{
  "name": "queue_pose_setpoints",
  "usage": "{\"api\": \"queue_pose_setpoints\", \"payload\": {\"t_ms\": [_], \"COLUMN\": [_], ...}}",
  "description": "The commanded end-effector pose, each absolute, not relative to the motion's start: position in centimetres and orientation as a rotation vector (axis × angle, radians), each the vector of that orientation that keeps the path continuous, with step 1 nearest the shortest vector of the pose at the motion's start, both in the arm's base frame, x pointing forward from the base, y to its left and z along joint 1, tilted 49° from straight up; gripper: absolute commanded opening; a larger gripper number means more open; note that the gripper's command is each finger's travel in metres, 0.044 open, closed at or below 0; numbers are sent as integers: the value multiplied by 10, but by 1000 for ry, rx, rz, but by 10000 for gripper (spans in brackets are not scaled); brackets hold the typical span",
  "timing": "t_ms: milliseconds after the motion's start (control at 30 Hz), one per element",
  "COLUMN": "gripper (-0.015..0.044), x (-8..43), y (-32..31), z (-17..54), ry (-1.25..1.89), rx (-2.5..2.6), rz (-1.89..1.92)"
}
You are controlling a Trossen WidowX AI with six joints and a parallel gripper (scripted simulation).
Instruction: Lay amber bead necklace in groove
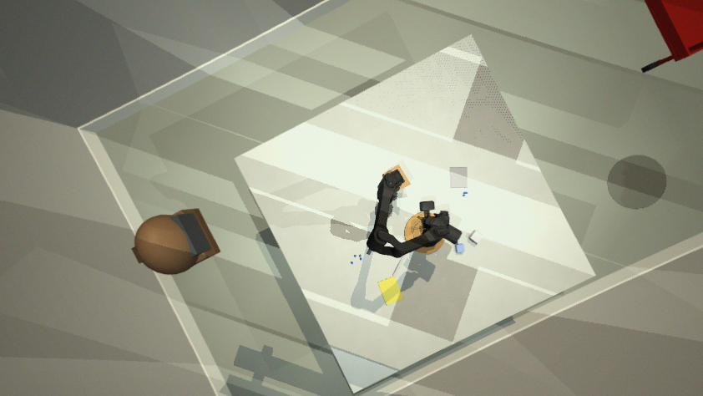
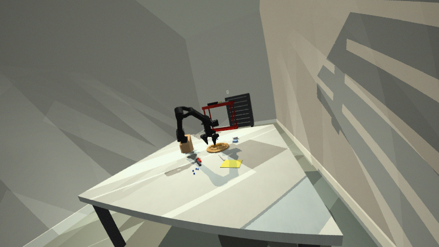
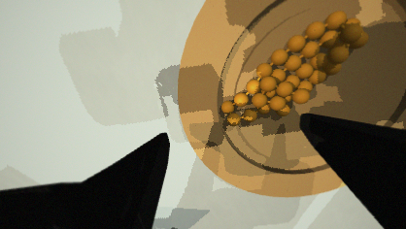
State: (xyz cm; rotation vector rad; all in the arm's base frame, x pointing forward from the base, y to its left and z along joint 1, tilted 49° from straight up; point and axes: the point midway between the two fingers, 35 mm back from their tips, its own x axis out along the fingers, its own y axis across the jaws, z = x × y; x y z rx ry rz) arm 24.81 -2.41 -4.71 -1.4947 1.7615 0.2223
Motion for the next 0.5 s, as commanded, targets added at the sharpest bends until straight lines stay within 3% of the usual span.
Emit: {"api": "queue_pose_setpoints", "payload": {"t_ms": [0, 133, 300, 467], "gripper": [440, 440, 310, 310], "x": [248, 248, 260, 273], "y": [-23, -23, -17, -9], "z": [-47, -47, -39, -27], "ry": [1762, 1762, 1709, 1609], "rx": [-1489, -1489, -1271, -991], "rz": [225, 225, -38, -342]}}
